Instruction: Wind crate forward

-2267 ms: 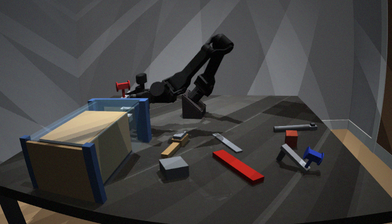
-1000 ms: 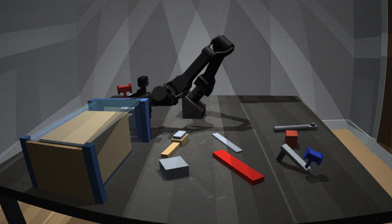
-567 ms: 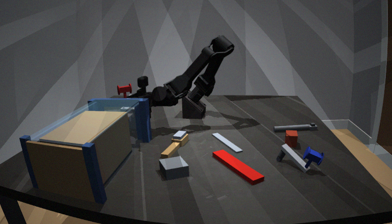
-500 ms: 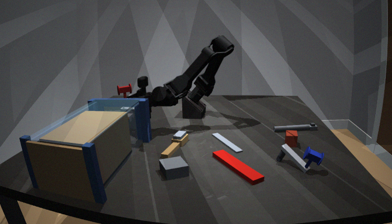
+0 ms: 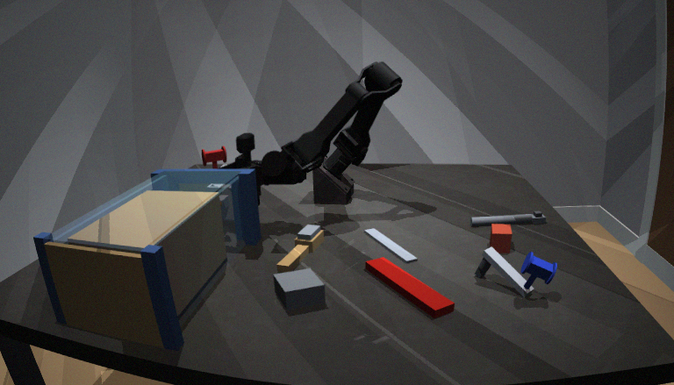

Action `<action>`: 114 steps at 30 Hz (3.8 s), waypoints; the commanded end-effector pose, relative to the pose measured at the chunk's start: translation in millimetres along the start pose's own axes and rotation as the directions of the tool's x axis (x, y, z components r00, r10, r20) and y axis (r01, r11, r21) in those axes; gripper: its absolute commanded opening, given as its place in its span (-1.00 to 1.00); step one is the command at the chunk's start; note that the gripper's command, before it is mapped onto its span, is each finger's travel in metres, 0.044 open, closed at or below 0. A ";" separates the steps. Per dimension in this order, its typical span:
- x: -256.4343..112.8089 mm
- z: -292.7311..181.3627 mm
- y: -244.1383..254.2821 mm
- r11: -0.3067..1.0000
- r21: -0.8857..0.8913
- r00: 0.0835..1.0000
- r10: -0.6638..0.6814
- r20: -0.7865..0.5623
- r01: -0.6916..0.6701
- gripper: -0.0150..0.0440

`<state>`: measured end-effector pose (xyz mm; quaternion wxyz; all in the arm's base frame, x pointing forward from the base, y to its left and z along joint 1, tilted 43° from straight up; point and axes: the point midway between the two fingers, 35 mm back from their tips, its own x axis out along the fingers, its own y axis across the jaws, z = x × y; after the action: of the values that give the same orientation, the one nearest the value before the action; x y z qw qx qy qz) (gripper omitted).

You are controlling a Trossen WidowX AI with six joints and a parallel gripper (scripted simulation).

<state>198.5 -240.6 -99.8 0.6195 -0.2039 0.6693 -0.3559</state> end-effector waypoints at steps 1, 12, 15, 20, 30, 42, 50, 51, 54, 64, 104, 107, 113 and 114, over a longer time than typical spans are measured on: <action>0.2 -0.6 0.5 1.000 0.006 1.000 -0.006 -0.001 0.006 -0.49; 0.0 -0.4 4.5 1.000 0.006 1.000 -0.005 0.003 0.005 -0.49; 0.0 -0.4 5.6 1.000 0.006 1.000 -0.005 0.004 0.005 -0.49; -0.3 0.1 6.1 1.000 -0.002 1.000 0.002 0.006 -0.002 -0.14; -0.3 0.1 6.1 1.000 -0.002 1.000 0.002 0.006 -0.002 0.32; -0.3 0.1 6.1 1.000 -0.002 1.000 0.002 0.006 -0.002 0.32; -0.3 0.1 6.1 1.000 -0.002 1.000 0.002 0.006 -0.002 0.32; -0.3 0.1 6.1 1.000 -0.002 1.000 0.002 0.006 -0.002 0.32; -0.3 0.1 6.1 1.000 -0.002 1.000 0.002 0.006 -0.002 0.32; -0.3 0.1 6.1 1.000 -0.002 1.000 0.002 0.006 -0.002 0.32; -0.3 0.1 6.1 1.000 -0.002 1.000 0.002 0.006 -0.002 0.32; -0.3 0.1 6.1 1.000 -0.002 1.000 0.002 0.006 -0.002 0.32; -0.3 0.1 6.1 1.000 -0.002 1.000 0.002 0.006 -0.002 0.32; -0.3 0.1 6.1 1.000 -0.002 1.000 0.002 0.006 -0.002 0.32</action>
<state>196.8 -240.6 -98.8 0.6118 -0.2126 0.6685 -0.3655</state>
